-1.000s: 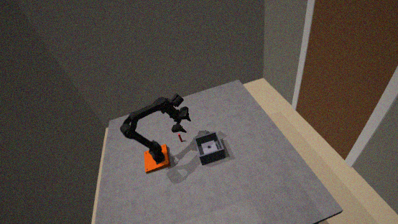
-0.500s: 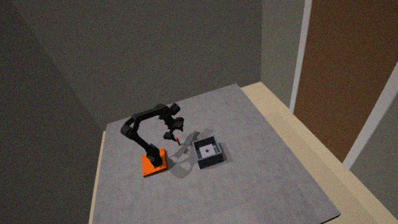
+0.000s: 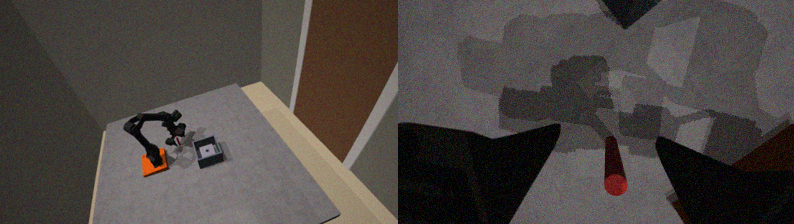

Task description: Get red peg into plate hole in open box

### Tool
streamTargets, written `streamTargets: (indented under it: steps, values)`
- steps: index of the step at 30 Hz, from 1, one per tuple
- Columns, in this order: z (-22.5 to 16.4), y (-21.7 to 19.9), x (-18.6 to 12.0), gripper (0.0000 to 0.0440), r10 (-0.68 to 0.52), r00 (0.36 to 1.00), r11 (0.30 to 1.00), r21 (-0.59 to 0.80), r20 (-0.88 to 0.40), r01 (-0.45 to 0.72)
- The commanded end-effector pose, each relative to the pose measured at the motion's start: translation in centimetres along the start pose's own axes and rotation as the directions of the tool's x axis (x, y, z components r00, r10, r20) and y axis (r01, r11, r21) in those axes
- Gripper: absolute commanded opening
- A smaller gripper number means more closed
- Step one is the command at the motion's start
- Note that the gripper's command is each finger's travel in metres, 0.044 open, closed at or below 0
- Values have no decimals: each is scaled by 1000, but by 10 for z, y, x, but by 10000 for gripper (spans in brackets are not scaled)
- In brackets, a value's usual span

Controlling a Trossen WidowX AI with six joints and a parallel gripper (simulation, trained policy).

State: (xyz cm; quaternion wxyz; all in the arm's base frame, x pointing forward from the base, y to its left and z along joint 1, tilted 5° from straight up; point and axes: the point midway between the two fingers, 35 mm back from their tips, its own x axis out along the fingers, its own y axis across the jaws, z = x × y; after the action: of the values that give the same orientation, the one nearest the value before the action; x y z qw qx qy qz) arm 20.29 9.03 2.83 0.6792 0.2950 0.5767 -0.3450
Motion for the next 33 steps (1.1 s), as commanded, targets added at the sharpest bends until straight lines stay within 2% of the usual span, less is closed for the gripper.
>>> streamTargets:
  steps: [1, 4, 17, 33]
  values:
    - [-5, -1, 10, 414, 5, 1000, 1000, 19, -12, -5]
    - [-9, -4, 15, 346, -2, 1000, 999, 38, -27, 3]
    - [-12, -5, 14, 5, -11, 992, 999, 45, -122, 17]
    - [38, 7, -34, 0, 52, 997, 997, -63, 51, -49]
